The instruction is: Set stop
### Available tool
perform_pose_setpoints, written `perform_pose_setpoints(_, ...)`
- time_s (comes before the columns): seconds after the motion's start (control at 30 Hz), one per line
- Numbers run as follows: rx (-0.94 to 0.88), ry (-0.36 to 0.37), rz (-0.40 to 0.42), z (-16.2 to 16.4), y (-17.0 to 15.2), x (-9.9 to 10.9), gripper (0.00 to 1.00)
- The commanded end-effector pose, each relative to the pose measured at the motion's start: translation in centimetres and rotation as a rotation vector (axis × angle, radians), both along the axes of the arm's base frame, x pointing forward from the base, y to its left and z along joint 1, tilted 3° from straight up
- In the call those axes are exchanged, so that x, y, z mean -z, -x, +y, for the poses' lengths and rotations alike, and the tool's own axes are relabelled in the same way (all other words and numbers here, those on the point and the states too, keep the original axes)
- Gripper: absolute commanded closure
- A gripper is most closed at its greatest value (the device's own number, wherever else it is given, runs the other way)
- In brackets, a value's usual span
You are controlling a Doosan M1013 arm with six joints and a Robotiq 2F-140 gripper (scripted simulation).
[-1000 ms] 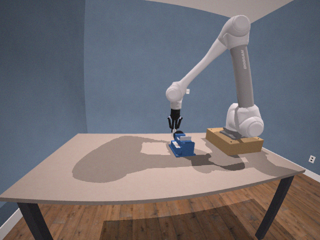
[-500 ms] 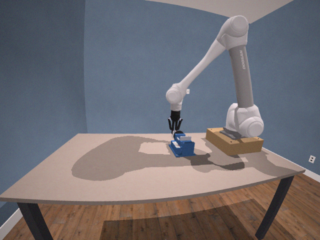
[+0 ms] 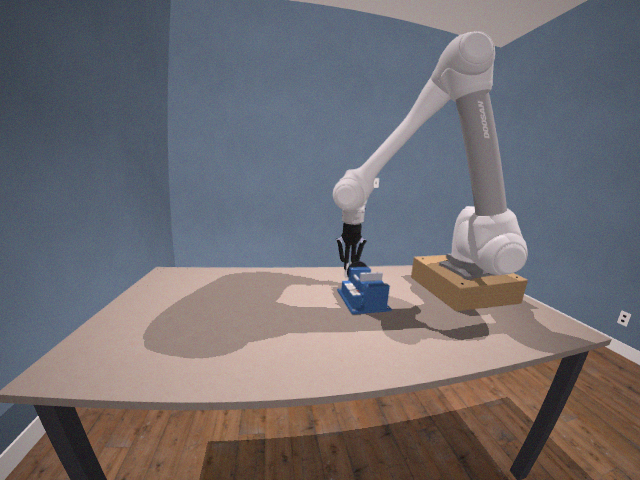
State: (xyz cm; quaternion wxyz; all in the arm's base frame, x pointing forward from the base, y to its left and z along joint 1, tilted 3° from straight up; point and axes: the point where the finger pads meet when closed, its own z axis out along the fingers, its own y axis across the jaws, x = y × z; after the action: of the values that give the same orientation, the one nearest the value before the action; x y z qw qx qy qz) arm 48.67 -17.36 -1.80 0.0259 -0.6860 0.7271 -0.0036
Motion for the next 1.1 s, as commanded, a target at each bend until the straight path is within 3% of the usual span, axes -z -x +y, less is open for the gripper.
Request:
perform_pose_setpoints(0.0,0.0,0.0,0.0,0.01,0.09,0.12,0.96)
perform_pose_setpoints(1.07,0.0,0.0,0.0,0.05,0.5,0.57,0.96)
